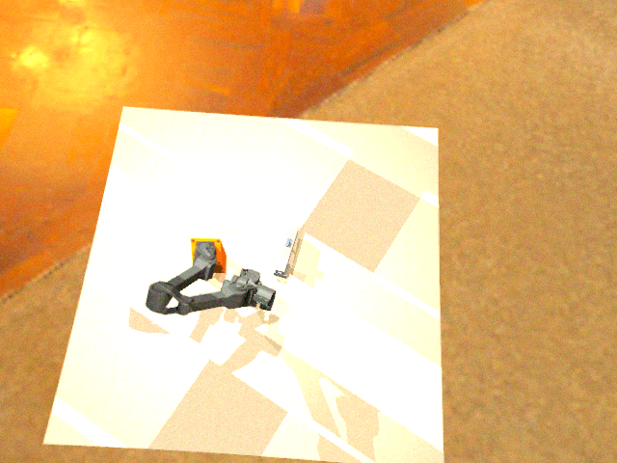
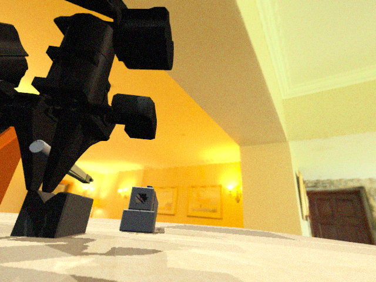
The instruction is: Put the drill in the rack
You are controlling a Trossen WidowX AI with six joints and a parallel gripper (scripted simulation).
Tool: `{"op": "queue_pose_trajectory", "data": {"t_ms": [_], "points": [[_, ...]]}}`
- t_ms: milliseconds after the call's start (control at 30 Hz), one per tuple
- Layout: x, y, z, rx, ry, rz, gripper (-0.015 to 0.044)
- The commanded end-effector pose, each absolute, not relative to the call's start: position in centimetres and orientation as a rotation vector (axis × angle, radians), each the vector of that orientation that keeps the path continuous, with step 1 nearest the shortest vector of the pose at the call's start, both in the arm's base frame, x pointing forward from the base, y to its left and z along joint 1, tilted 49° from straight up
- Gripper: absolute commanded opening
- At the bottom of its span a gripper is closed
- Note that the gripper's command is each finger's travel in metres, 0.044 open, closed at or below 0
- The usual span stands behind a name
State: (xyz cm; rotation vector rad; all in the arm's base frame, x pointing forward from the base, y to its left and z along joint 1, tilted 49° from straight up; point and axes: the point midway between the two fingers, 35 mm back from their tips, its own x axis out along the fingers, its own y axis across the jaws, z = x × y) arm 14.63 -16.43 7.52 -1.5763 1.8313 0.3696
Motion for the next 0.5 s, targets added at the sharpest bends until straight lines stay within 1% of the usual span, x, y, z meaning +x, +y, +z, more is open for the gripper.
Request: {"op": "queue_pose_trajectory", "data": {"t_ms": [0,467], "points": [[14.5,-16.7,6.8,-1.577,1.830,0.383,0.0000],[14.5,-17.8,6.2,-1.578,1.830,0.382,0.0000]]}}
